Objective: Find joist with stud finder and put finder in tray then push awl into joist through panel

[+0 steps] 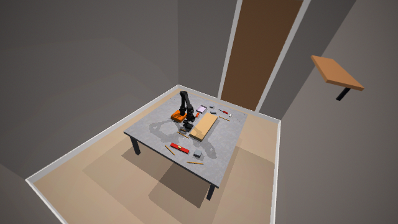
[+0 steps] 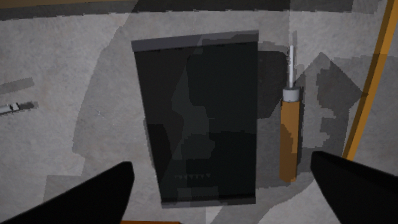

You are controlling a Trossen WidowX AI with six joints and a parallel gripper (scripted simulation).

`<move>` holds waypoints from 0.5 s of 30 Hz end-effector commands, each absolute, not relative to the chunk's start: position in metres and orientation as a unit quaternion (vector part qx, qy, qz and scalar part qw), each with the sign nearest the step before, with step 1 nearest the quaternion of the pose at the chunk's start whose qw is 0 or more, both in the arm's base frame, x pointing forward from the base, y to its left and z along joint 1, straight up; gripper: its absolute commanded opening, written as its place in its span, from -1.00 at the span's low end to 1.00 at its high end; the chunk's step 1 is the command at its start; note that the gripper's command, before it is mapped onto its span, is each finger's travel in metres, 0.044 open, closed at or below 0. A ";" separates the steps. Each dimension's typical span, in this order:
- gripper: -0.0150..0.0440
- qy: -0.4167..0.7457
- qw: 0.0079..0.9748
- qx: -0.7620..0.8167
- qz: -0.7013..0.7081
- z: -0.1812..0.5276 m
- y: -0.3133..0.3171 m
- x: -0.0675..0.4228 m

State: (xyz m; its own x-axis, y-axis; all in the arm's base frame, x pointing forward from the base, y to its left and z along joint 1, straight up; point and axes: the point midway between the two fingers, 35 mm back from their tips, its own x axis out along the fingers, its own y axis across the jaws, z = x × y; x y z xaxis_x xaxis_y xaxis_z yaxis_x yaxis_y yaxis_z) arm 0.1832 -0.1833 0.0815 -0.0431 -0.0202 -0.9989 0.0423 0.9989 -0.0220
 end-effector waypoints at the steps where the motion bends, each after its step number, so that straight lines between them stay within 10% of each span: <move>1: 1.00 0.726 0.688 0.007 -0.018 0.079 -0.178 0.182; 15: 1.00 0.726 0.688 0.007 -0.018 0.065 -0.176 0.183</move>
State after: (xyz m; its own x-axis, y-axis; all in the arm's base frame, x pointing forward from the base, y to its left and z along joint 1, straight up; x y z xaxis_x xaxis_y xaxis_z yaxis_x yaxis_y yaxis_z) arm 0.1855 -0.1776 0.0734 -0.0413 -0.0225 -0.9989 0.0294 0.9993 -0.0238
